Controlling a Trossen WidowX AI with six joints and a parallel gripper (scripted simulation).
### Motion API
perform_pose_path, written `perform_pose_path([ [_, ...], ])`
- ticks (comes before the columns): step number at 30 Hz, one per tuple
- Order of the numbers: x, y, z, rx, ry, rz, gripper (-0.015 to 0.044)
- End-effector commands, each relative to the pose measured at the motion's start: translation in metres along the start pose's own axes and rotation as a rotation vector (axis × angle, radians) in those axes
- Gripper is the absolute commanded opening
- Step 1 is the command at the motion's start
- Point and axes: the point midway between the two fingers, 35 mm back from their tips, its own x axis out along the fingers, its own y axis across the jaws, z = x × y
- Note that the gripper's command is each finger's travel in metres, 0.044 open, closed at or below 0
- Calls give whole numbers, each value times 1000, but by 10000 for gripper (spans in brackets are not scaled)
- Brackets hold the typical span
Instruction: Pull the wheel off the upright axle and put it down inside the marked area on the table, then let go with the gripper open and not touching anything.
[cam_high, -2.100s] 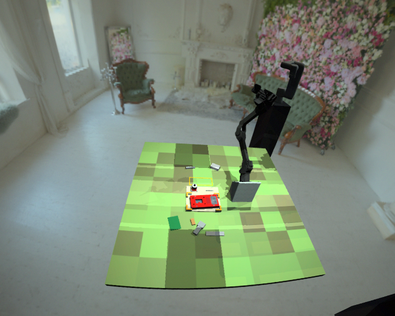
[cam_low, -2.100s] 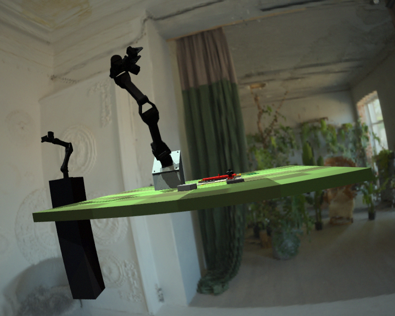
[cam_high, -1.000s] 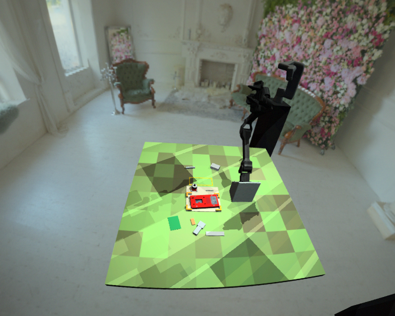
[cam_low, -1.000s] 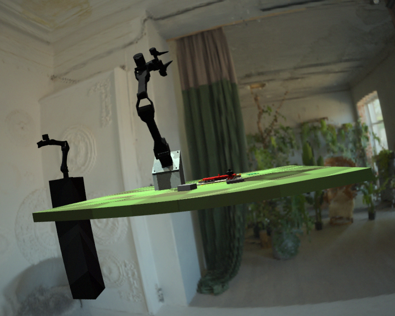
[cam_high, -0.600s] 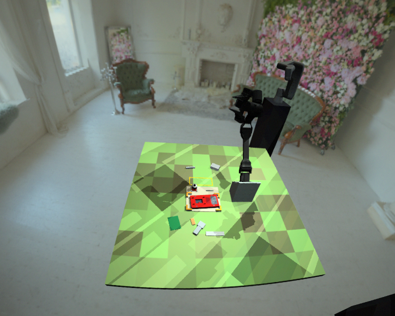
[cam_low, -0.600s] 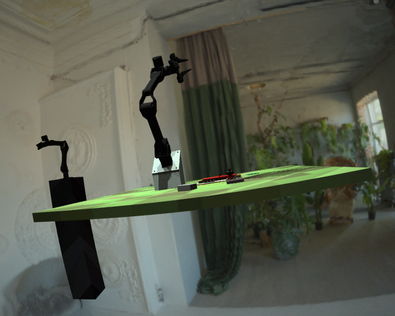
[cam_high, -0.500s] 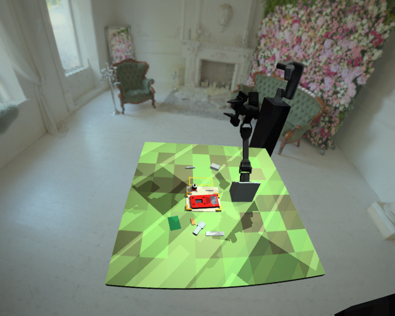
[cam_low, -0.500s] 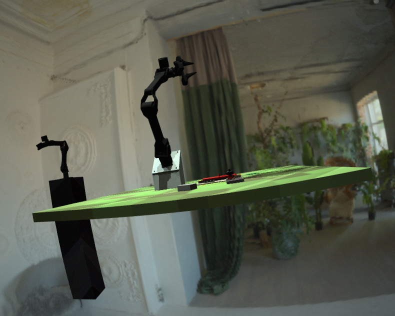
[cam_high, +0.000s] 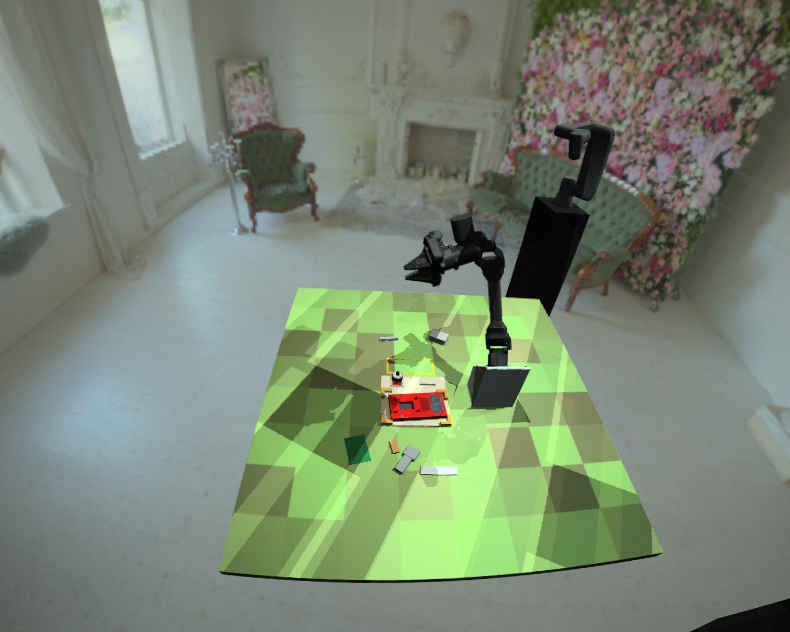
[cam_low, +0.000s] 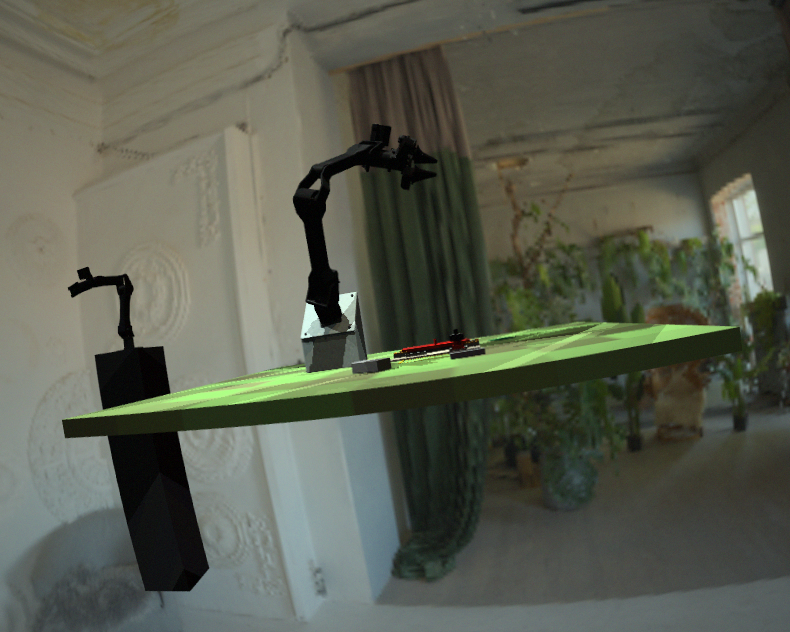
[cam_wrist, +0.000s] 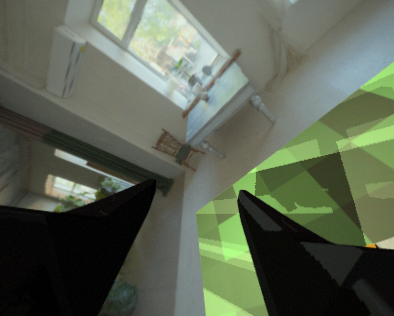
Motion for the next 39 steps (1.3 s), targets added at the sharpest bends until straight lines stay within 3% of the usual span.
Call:
perform_pose_path([
  [1,33,-30,-13,-113,49,-101,300],
  [9,94,-112,-38,-336,204,-326,300],
  [17,131,-204,-64,-518,428,-524,300],
  [31,132,-368,-113,-706,966,-759,300],
  [39,125,-383,-119,-719,1025,-773,300],
])
